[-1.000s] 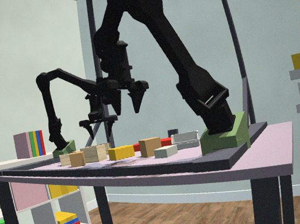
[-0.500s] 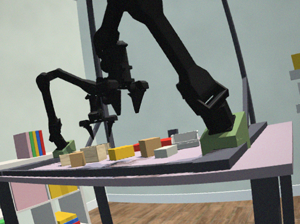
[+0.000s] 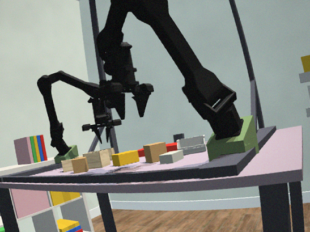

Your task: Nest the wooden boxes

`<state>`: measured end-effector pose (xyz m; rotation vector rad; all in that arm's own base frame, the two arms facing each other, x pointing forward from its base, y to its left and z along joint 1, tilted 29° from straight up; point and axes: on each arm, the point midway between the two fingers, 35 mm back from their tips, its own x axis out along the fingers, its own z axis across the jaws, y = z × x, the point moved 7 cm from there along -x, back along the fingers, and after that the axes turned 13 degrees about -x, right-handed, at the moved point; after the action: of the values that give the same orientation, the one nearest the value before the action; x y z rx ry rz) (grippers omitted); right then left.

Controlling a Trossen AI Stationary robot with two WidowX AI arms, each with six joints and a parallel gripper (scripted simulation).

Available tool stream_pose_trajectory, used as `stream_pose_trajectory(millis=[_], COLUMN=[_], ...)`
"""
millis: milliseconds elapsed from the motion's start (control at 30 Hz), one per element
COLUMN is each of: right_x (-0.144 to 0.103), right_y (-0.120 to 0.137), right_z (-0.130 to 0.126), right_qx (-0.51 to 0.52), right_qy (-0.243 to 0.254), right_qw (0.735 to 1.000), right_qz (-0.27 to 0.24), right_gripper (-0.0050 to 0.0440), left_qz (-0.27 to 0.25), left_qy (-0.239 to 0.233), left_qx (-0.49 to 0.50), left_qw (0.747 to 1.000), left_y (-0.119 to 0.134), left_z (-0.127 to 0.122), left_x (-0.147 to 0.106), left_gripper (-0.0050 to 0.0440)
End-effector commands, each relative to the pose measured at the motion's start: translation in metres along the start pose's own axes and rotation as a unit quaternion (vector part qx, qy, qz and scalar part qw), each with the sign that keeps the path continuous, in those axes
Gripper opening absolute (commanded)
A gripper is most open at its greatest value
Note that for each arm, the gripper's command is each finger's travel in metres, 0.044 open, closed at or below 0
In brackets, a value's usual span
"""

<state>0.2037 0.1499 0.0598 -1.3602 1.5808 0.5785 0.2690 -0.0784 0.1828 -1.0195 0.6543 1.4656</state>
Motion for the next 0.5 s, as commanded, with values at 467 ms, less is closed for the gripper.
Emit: stream_pose_trajectory(millis=[467], right_x=[-0.0087], right_y=[-0.0038], right_z=[0.0011], right_qx=[-0.381], right_qy=[-0.016], right_qw=[0.925], right_qz=[-0.010], right_gripper=[0.0000], left_qz=[-0.007], left_qy=[0.004], left_qx=[-0.005], left_qw=[1.000], left_y=[-0.0006], left_z=[0.0026], left_x=[-0.0045], left_gripper=[0.0400])
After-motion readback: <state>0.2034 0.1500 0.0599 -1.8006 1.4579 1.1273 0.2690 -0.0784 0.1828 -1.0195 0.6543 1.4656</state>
